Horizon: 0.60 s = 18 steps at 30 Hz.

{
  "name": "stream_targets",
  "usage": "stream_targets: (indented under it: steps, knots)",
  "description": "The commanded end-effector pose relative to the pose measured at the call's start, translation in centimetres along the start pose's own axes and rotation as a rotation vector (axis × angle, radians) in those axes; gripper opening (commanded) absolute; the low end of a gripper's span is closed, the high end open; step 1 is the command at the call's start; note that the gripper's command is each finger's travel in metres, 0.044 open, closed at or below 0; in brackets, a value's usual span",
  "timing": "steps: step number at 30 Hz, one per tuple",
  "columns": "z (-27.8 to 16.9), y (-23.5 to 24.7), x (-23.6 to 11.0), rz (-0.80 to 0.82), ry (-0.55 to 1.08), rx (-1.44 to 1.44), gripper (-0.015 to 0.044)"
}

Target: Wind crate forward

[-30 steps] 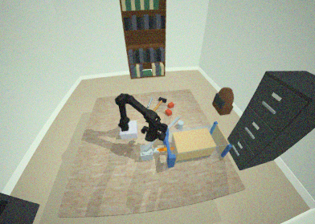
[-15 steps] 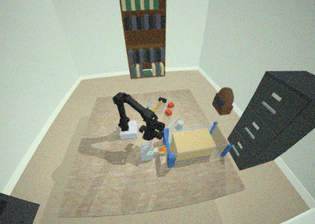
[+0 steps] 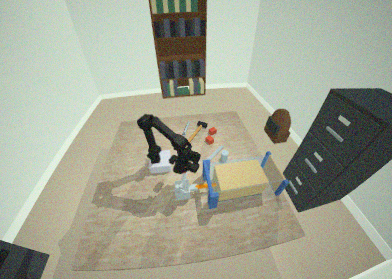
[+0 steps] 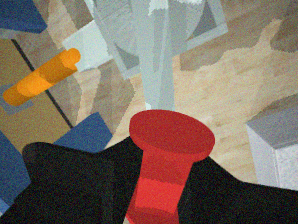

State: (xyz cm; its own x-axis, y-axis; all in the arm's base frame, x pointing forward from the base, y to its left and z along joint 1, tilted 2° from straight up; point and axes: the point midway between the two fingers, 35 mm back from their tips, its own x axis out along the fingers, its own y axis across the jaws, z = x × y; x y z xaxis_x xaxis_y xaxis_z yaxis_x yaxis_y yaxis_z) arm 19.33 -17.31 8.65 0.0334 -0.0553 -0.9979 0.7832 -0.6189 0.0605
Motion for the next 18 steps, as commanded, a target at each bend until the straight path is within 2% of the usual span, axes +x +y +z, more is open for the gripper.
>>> stream_targets:
  steps: [1, 18]
  knots:
    - [0.3, -1.2, -0.1, -0.016, 0.000, -0.001, 0.0000]
    - [1.8, -3.6, -0.1, -0.018, -0.001, -0.001, 0.0000]
